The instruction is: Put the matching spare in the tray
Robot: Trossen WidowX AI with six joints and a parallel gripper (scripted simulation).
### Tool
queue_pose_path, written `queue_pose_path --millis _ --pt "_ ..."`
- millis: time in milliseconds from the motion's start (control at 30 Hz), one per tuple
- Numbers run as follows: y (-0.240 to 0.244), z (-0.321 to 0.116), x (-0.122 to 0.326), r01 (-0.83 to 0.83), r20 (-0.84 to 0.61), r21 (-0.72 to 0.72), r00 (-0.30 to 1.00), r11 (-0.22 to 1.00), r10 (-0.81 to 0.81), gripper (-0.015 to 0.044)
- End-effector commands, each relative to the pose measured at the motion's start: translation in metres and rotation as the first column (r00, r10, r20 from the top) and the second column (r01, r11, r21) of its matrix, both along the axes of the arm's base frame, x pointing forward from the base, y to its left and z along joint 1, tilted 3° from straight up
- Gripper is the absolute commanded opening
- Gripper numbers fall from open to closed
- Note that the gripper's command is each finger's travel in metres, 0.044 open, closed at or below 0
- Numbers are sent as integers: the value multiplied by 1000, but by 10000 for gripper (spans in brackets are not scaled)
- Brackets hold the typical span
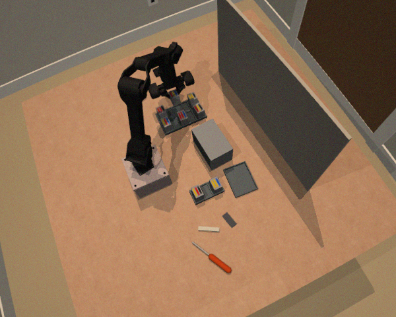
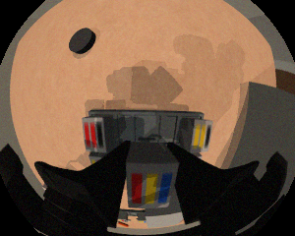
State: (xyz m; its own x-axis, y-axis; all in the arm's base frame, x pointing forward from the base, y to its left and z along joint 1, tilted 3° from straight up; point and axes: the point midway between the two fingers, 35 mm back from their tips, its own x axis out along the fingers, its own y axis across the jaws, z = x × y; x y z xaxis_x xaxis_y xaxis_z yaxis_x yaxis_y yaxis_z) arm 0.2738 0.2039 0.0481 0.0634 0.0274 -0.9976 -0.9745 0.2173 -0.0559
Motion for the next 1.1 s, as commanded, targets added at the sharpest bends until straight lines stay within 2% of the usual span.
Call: queue_pose_path --millis 0,67,433,633,1067 --pt "1 4 1 3 7 5 1000 1000 -3 0" --pt "0 5 0 0 1 1 1000 1000 0 0" --pt "-1 75 -7 3 7 5 1000 1000 -3 0" --pt "-4 77 -5 3 7 5 1000 1000 -3 0" --pt "-63 78 34 30 20 -9 999 1000 -29 0"
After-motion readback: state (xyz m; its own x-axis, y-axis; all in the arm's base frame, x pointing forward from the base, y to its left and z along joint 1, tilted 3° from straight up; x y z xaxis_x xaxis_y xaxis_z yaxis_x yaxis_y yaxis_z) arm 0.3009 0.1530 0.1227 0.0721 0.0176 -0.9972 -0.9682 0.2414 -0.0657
